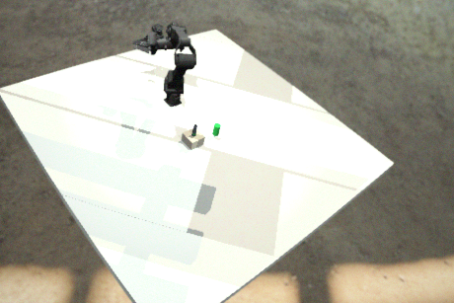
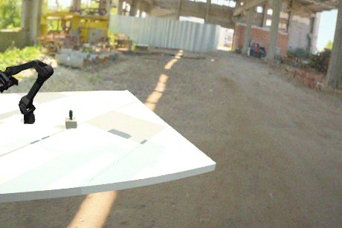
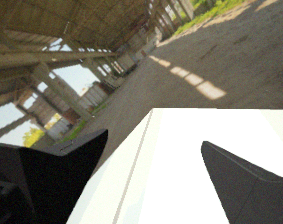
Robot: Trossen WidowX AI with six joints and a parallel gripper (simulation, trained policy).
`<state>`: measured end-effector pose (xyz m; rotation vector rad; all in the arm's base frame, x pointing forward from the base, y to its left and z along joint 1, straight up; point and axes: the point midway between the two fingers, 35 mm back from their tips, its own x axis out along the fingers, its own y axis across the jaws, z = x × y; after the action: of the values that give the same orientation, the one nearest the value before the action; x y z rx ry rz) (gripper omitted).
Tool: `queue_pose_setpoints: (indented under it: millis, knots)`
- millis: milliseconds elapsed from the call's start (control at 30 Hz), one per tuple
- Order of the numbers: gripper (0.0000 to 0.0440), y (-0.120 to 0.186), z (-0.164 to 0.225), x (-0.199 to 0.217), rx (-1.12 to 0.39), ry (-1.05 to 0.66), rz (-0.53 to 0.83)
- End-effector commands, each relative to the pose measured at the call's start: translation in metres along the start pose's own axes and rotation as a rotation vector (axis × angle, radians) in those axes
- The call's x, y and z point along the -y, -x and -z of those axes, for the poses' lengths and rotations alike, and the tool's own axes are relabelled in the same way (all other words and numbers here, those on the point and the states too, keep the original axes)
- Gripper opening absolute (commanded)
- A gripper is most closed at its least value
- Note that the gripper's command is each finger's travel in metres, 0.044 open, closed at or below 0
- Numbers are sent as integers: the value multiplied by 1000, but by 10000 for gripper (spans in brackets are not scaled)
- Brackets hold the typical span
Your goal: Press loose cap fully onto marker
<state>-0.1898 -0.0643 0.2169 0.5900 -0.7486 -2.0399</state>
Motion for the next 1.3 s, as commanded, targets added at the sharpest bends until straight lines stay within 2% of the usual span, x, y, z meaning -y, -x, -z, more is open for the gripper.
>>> queue_pose_setpoints:
  millis: [0,167,233,1267]
  knots:
    - [374,1,0,1,1,0,11]
    - [250,8,-3,10,10,-1,79]
    - [225,11,-4,13,13,3,107]
    - [292,70,-20,54,31,46,487]
